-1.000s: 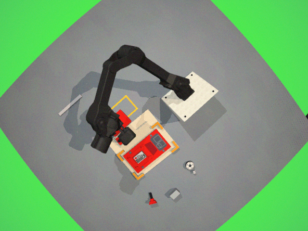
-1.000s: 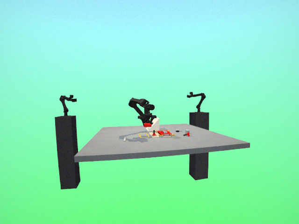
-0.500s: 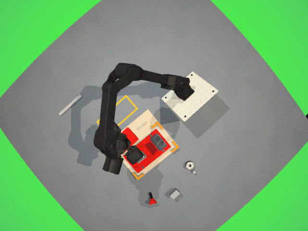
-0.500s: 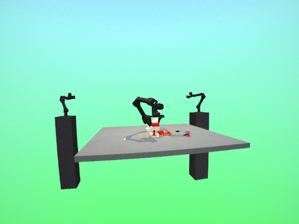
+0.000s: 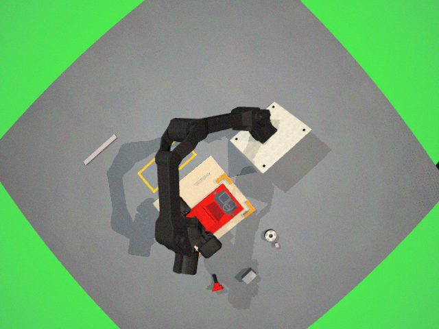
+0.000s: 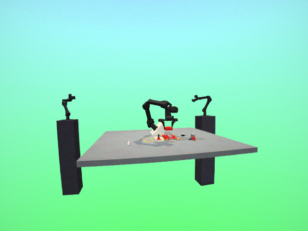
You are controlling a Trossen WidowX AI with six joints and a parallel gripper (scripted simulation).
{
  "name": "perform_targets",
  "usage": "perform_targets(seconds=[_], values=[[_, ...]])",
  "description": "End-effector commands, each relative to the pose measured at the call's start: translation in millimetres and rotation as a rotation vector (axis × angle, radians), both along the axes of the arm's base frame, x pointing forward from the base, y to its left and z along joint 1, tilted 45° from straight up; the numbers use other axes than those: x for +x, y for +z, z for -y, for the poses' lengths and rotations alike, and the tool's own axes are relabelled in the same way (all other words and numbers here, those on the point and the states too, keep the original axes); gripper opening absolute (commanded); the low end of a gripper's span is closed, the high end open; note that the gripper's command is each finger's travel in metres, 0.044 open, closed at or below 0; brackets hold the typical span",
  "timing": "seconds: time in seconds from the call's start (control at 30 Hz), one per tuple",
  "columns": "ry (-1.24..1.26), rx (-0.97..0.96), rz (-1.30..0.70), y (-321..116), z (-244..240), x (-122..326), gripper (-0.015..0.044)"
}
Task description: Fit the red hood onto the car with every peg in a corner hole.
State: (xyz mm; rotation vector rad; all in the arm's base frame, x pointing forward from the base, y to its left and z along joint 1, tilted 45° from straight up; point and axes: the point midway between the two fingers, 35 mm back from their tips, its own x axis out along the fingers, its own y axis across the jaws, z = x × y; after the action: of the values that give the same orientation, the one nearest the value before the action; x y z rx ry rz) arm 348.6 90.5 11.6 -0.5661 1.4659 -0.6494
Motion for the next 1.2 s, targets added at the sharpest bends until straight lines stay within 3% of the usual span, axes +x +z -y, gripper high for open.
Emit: perform_targets(seconds=[0.0, 0.67, 1.17], values=[[-0.012, 0.005, 0.014, -14, -14, 1, 0.0000], [-0.012, 0.003, 0.015, -47, 23, 2, 0.0000], [-0.012, 0.003, 0.015, -48, 23, 3, 0.0000]])
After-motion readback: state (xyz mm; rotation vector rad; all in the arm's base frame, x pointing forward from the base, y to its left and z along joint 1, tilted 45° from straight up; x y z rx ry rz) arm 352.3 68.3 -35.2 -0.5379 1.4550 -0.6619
